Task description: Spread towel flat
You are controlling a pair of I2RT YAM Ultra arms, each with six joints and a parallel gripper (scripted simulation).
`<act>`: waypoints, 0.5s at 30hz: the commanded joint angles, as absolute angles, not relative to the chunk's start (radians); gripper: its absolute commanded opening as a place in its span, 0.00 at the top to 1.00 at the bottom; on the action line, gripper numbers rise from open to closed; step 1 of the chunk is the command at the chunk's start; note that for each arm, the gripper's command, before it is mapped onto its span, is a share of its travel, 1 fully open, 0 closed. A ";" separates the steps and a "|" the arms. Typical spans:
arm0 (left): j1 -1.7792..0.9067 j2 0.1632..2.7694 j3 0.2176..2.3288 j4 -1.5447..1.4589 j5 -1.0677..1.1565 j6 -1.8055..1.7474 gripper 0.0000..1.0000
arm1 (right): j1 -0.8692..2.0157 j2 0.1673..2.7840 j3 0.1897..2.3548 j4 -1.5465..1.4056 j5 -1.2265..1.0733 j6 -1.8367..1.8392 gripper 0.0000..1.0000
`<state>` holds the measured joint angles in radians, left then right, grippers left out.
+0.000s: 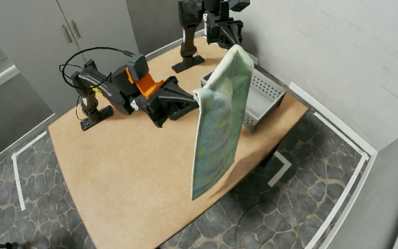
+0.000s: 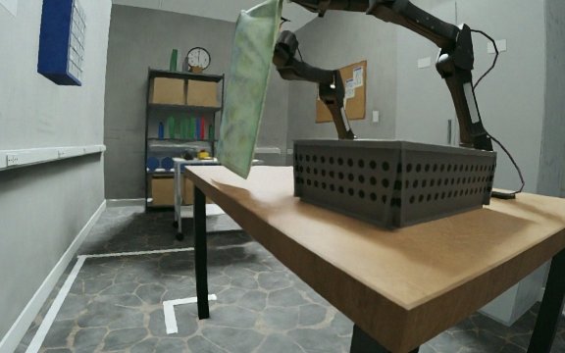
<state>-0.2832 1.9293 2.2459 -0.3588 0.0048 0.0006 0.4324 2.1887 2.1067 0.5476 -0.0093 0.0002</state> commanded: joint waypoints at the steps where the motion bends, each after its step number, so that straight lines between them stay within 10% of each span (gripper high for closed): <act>1: -0.276 1.898 2.216 -0.383 -0.011 -0.002 1.00 | 0.433 2.140 2.066 0.513 0.006 0.002 1.00; 15: -0.275 1.836 2.022 -0.231 -0.011 -0.002 1.00 | 0.433 2.094 1.981 0.460 0.006 0.002 1.00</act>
